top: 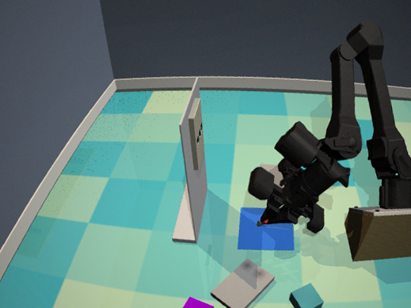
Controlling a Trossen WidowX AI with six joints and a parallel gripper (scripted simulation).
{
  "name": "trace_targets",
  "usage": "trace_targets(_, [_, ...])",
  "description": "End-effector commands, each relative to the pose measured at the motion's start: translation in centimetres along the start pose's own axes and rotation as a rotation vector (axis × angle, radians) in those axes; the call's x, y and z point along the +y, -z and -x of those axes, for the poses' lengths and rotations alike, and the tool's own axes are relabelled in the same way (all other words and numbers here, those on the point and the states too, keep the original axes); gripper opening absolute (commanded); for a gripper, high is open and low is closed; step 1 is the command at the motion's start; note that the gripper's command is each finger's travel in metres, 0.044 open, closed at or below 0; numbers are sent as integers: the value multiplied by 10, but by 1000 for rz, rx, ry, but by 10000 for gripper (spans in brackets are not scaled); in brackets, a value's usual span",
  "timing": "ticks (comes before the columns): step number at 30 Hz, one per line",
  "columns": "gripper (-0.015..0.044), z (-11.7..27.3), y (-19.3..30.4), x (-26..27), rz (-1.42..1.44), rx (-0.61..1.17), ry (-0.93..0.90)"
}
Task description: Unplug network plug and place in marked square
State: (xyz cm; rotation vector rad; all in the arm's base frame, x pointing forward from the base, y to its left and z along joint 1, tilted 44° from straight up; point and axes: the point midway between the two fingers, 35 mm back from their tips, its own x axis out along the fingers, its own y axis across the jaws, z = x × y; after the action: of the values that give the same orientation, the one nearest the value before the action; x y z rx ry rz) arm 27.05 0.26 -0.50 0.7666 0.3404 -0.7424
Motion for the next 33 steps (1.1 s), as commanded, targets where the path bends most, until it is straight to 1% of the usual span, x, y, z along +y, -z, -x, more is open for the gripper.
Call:
trace_targets(1, [0,-2,0,-2,8,4,3])
trace_targets(10, [0,-2,-1,0,0,0,0])
trace_targets(16, [156,-2,-1,0,0,0,0])
trace_targets(33, [156,9,1,0,1,4,3])
